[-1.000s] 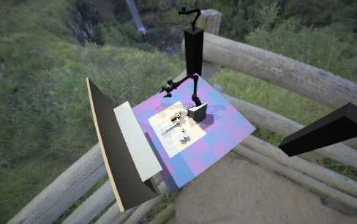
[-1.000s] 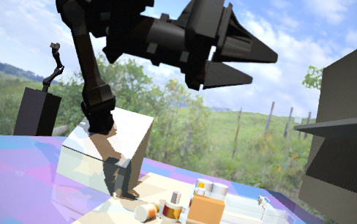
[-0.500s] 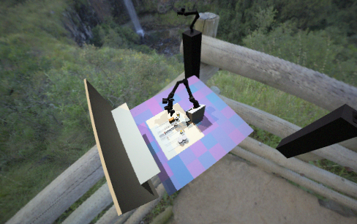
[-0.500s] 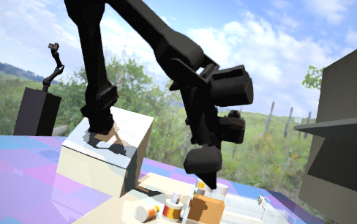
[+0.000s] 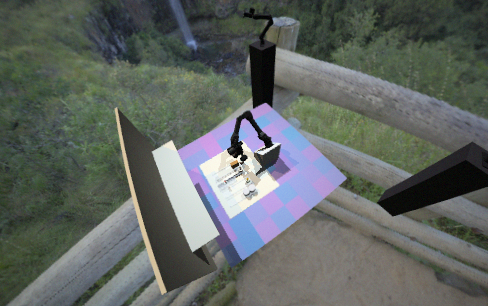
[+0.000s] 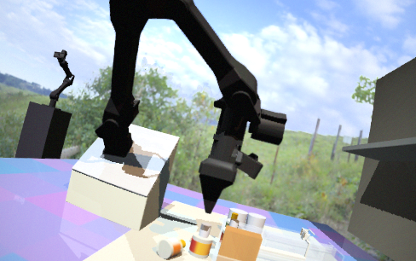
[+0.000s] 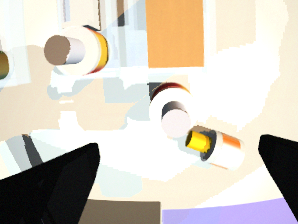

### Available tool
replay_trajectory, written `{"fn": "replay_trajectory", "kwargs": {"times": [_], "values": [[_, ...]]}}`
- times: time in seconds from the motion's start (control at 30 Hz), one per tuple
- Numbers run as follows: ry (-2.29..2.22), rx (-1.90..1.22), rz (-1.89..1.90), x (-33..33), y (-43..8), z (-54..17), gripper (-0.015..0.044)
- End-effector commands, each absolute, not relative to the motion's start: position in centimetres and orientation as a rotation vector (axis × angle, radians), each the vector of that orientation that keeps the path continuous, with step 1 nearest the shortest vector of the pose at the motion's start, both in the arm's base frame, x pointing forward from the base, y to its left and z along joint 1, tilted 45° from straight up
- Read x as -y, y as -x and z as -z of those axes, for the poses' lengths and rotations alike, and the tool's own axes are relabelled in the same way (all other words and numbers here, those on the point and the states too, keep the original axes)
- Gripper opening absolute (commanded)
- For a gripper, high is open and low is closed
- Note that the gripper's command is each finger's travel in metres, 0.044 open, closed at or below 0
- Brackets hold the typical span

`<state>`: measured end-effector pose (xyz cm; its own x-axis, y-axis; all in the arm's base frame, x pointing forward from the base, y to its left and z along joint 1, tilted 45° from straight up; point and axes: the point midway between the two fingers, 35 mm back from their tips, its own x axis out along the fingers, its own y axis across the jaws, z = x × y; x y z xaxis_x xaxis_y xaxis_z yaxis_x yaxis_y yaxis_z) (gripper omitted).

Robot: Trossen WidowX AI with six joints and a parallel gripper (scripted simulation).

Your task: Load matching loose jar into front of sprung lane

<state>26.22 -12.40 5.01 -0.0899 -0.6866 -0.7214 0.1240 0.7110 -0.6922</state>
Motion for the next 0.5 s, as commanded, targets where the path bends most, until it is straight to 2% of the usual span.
{"fn": "replay_trajectory", "kwargs": {"times": [0.0, 0.47], "values": [[0.496, -1.526, 0.731, 13.2, -26.1, -4.2, 0.0440], [0.497, -1.526, 0.733, 15.6, -25.9, -1.8, 0.0440]]}}
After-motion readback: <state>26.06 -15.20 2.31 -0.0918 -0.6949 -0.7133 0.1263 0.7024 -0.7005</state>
